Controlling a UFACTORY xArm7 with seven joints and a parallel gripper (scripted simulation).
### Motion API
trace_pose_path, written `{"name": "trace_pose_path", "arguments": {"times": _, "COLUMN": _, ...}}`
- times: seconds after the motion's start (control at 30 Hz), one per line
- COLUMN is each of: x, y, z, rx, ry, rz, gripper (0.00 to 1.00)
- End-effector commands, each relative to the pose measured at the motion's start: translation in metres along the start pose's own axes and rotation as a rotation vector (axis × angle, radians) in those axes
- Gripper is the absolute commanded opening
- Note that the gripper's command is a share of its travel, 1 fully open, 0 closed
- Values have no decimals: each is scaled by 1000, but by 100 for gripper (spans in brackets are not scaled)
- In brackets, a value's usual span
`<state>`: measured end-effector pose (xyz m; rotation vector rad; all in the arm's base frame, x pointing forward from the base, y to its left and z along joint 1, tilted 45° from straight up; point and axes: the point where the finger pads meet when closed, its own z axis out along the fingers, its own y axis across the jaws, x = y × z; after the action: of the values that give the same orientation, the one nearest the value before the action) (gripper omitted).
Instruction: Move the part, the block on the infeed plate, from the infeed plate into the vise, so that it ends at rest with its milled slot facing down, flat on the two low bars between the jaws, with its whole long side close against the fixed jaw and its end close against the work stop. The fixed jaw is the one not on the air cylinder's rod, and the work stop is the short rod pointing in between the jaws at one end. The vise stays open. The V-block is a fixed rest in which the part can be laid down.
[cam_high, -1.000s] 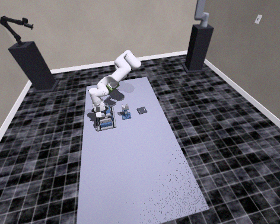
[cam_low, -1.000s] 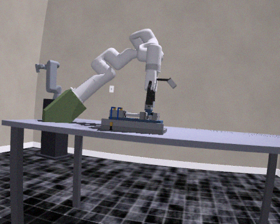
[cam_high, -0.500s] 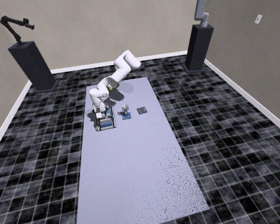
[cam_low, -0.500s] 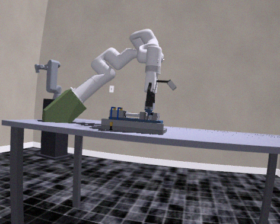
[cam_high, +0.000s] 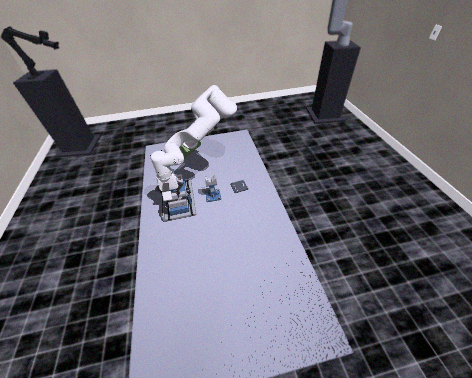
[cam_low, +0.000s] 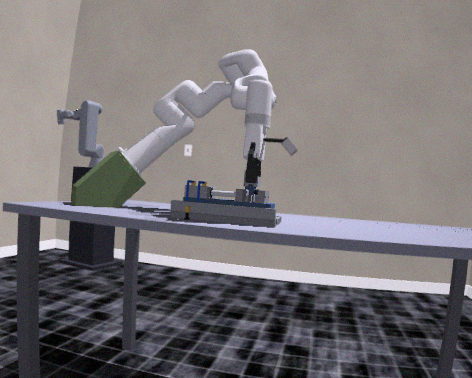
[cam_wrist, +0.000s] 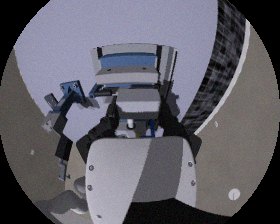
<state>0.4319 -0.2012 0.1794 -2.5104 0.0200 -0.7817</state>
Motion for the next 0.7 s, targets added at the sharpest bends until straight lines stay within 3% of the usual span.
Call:
{"name": "trace_pose_path", "arguments": {"times": 0.0, "x": 1, "y": 1, "z": 0, "rx": -4, "ry": 3, "rz": 1, "gripper": 0}}
{"name": "trace_pose_path", "arguments": {"times": 0.67, "x": 1, "y": 1, "z": 2, "rx": -4, "ry": 3, "rz": 1, "gripper": 0}}
